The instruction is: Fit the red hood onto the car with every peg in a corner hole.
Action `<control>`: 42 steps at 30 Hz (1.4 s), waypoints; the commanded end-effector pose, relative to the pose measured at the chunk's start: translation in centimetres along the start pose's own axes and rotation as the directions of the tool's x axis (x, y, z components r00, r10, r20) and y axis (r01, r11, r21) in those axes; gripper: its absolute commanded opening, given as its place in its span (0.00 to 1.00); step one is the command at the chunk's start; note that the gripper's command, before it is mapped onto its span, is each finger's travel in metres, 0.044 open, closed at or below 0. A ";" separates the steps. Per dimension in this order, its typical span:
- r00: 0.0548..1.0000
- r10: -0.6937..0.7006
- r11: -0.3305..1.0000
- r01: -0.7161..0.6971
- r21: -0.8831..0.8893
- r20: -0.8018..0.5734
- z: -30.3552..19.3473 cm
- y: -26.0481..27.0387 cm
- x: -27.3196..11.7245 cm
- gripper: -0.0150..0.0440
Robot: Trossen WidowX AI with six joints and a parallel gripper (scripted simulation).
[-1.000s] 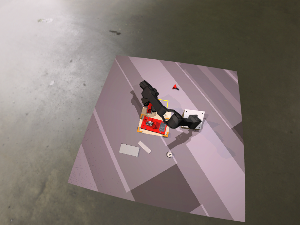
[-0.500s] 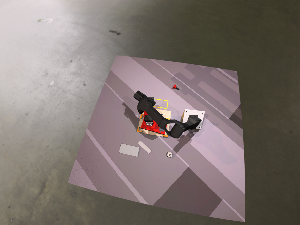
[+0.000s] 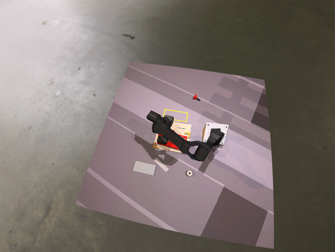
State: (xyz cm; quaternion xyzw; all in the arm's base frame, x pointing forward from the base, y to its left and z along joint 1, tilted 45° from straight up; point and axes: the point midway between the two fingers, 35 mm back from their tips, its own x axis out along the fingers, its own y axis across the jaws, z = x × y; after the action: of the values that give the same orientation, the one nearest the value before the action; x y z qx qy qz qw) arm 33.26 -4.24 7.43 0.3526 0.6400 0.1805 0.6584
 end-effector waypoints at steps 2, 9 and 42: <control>1.000 0.003 1.000 -0.003 0.011 0.003 0.0 0.2 0.6 0.25; 1.000 0.003 1.000 -0.004 0.010 0.003 -0.1 0.5 3.5 0.25; 1.000 0.005 1.000 -0.005 0.010 0.003 -0.2 0.5 4.8 0.25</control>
State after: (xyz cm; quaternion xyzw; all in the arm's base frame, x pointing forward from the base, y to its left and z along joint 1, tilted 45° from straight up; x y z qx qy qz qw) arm 33.71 -0.54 4.30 0.3553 0.6397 0.1792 0.6575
